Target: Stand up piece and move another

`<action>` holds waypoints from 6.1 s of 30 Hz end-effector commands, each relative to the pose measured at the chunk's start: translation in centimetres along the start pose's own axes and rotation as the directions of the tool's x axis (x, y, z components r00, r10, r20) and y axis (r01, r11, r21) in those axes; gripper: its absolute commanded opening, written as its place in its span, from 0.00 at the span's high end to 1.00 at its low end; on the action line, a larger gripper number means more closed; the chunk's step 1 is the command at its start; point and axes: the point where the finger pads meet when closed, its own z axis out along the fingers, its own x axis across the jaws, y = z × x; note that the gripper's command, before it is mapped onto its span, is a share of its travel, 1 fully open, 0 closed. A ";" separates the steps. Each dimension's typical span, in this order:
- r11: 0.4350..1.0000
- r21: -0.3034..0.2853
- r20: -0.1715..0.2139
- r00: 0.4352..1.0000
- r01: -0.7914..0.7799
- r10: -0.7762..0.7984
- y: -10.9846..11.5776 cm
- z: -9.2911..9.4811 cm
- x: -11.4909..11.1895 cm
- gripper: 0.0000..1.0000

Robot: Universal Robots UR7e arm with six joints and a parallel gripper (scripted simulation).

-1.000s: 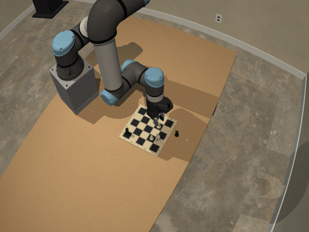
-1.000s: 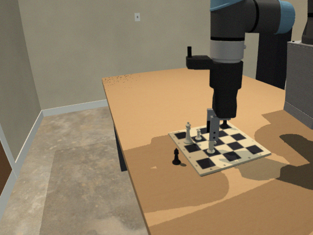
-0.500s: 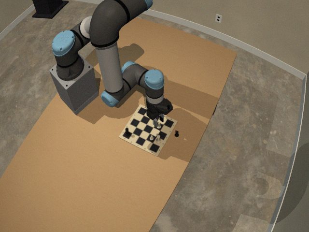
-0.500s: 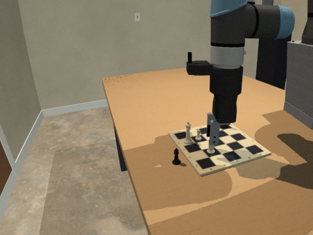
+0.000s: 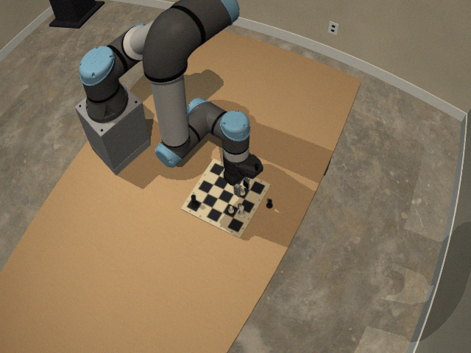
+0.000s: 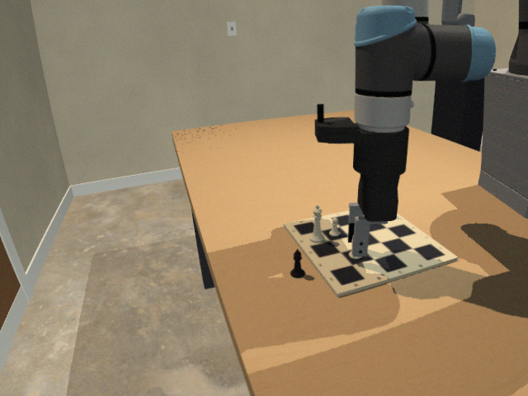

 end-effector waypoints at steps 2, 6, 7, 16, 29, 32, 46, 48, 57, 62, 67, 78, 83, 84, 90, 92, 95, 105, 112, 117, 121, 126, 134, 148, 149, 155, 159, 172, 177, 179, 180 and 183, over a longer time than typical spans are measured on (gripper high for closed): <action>1.000 0.005 0.002 1.000 -0.001 0.001 -0.2 0.1 0.0 0.27; 1.000 0.005 0.002 1.000 -0.001 0.001 -0.2 0.0 0.0 0.27; 1.000 0.005 0.002 1.000 -0.001 0.001 -0.2 0.0 0.0 0.27; 1.000 0.005 0.002 1.000 -0.001 0.001 -0.2 0.1 0.0 0.27; 1.000 0.005 0.002 1.000 -0.001 0.001 -0.2 0.1 0.0 0.27; 1.000 0.005 0.002 1.000 -0.001 0.001 -0.2 0.1 0.0 0.27; 1.000 0.005 0.002 1.000 -0.001 0.001 -0.2 0.1 0.0 1.00; 1.000 0.005 0.002 1.000 -0.001 0.001 -0.2 0.1 0.0 1.00; 1.000 0.005 0.002 1.000 -0.001 0.001 -0.2 0.1 0.0 1.00; 1.000 0.005 0.002 1.000 -0.001 0.001 -0.2 0.1 0.0 1.00; 1.000 0.005 0.002 1.000 -0.001 0.001 -0.2 0.1 0.0 1.00; 1.000 0.003 0.001 1.000 -0.001 0.001 0.0 -0.8 0.0 1.00; 1.000 0.003 0.001 1.000 0.000 0.000 0.0 -2.3 0.0 1.00; 1.000 0.003 0.001 1.000 0.000 0.000 0.0 -2.3 0.0 1.00; 1.000 0.003 0.001 1.000 0.000 0.000 0.0 -4.4 0.0 1.00; 1.000 0.003 0.001 1.000 0.000 0.000 0.0 -5.3 0.0 1.00; 1.000 0.003 0.001 1.000 0.000 0.000 0.0 -6.6 0.0 1.00; 1.000 0.003 0.001 1.000 0.000 0.000 0.0 -9.3 0.0 1.00; 1.000 0.005 0.002 1.000 0.000 0.000 -0.1 -10.0 0.0 1.00; 1.000 0.005 0.002 1.000 0.000 0.000 -0.1 -10.0 0.0 1.00; 1.000 0.003 0.001 1.000 0.000 0.000 -0.1 -10.0 0.0 1.00; 1.000 0.004 0.001 1.000 0.017 -0.017 0.1 -10.0 0.4 1.00; 0.975 0.004 0.001 0.975 0.221 -0.221 1.6 -10.0 3.3 1.00; 0.947 0.003 0.000 0.947 0.321 -0.321 2.6 -10.0 4.7 1.00; 0.947 0.003 0.001 0.947 0.321 -0.321 2.6 -10.0 4.7 1.00; 0.947 0.005 0.000 0.947 0.322 -0.322 2.5 -10.0 4.6 1.00; 0.946 0.004 0.000 0.947 0.323 -0.323 2.5 -9.9 4.6 1.00; 0.947 0.006 -0.001 0.947 0.322 -0.322 2.3 -8.0 4.7 1.00; 0.947 0.006 -0.001 0.947 0.322 -0.322 2.3 -6.3 4.7 1.00; 0.947 0.006 -0.001 0.947 0.322 -0.322 2.3 -5.5 4.7 1.00; 0.947 0.006 -0.001 0.947 0.322 -0.322 2.3 -5.1 4.7 1.00; 0.947 0.006 -0.001 0.947 0.322 -0.322 2.3 -3.9 4.7 1.00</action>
